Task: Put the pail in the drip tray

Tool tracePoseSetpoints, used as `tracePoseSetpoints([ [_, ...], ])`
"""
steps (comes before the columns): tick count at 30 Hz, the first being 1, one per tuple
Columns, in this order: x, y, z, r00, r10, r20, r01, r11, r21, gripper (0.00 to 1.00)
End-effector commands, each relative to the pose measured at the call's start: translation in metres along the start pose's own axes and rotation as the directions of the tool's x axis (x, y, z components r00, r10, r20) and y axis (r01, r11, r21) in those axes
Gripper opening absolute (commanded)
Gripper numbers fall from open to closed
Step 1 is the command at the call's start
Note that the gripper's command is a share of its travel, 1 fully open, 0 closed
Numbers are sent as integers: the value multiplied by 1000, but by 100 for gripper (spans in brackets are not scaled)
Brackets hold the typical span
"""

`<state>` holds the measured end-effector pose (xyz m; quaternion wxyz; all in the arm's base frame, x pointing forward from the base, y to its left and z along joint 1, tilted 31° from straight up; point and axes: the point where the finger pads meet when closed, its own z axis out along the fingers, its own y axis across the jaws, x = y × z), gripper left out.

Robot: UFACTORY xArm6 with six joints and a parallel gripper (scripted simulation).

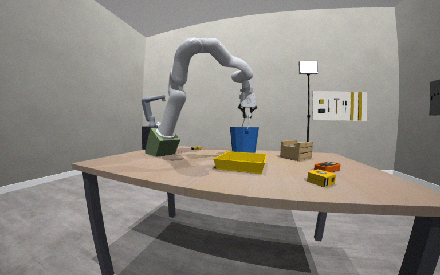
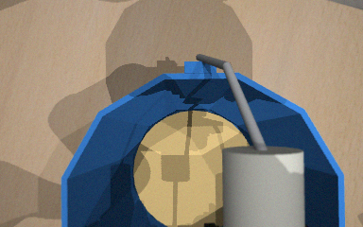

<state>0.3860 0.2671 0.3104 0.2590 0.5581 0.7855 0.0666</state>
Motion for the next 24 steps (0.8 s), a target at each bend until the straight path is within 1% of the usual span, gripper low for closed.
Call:
tracePoseSetpoints([
  [1, 0, 1, -8, 1000, 1, -2, -1, 1000, -3, 0],
  [12, 0, 1, -27, 1000, 1, -2, -1, 1000, -3, 0],
  [14, 0, 1, -27, 1000, 1, -2, -1, 1000, -3, 0],
  [24, 0, 1, -46, 1000, 1, -2, -1, 1000, -3, 0],
])
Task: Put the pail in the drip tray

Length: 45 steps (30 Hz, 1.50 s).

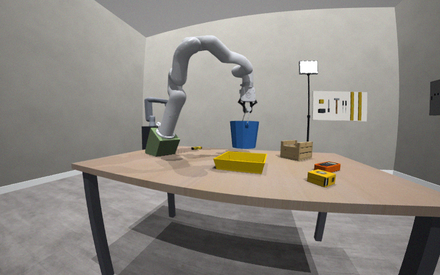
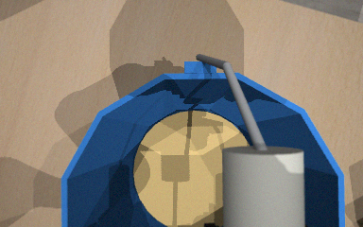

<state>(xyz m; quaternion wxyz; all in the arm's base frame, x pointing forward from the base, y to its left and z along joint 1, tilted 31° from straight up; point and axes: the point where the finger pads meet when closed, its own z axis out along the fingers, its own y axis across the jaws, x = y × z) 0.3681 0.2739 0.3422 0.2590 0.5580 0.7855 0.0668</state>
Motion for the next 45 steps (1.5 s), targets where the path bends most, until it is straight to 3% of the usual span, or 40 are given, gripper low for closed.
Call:
tracePoseSetpoints([
  [1, 0, 1, -10, 1000, 1, -2, -1, 1000, -3, 0],
  [22, 0, 1, -33, 1000, 1, -2, -1, 1000, -3, 0],
  [45, 0, 1, -37, 1000, 1, -2, -1, 1000, -3, 0],
])
